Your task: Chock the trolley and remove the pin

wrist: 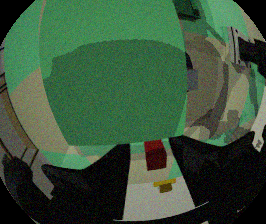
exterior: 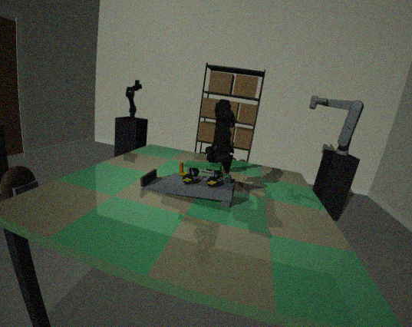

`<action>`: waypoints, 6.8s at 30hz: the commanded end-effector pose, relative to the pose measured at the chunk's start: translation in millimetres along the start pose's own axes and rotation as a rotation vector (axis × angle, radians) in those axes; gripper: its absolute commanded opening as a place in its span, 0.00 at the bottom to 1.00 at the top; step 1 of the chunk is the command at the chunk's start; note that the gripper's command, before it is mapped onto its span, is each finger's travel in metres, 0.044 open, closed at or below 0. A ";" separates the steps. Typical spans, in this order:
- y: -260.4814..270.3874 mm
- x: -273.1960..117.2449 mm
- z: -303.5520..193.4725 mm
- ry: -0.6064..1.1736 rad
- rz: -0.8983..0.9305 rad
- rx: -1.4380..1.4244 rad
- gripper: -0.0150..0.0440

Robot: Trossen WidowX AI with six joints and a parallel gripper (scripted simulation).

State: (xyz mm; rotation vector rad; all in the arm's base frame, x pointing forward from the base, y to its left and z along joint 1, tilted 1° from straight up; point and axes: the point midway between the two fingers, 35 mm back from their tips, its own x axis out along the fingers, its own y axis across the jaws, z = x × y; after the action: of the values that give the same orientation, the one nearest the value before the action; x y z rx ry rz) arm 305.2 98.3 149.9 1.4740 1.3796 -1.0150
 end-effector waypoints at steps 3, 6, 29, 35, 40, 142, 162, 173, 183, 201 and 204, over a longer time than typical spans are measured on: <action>-0.5 2.1 0.0 0.000 -0.001 0.000 0.53; -0.5 2.1 0.0 0.000 -0.001 0.000 0.40; -2.5 -6.7 -1.2 0.000 -0.005 0.006 0.25; -2.7 -9.2 -1.3 0.000 -0.005 0.006 0.25; -2.7 -11.6 -1.4 0.000 -0.005 0.006 0.25; -68.5 -33.5 -38.3 0.003 -0.011 0.008 0.25; -83.0 -37.5 -4.3 -0.001 -0.013 0.008 0.25; -80.8 -42.0 34.8 -0.005 -0.013 0.008 0.25; -80.1 -47.8 70.0 -0.009 -0.013 0.008 0.25; -82.8 -57.5 134.8 -0.015 -0.013 0.008 0.25; -83.6 -58.9 146.0 -0.017 -0.013 0.008 0.25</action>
State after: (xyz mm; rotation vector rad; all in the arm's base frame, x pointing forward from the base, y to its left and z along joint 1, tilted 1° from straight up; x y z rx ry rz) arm 217.6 -44.5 158.5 1.4686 1.3763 -1.0392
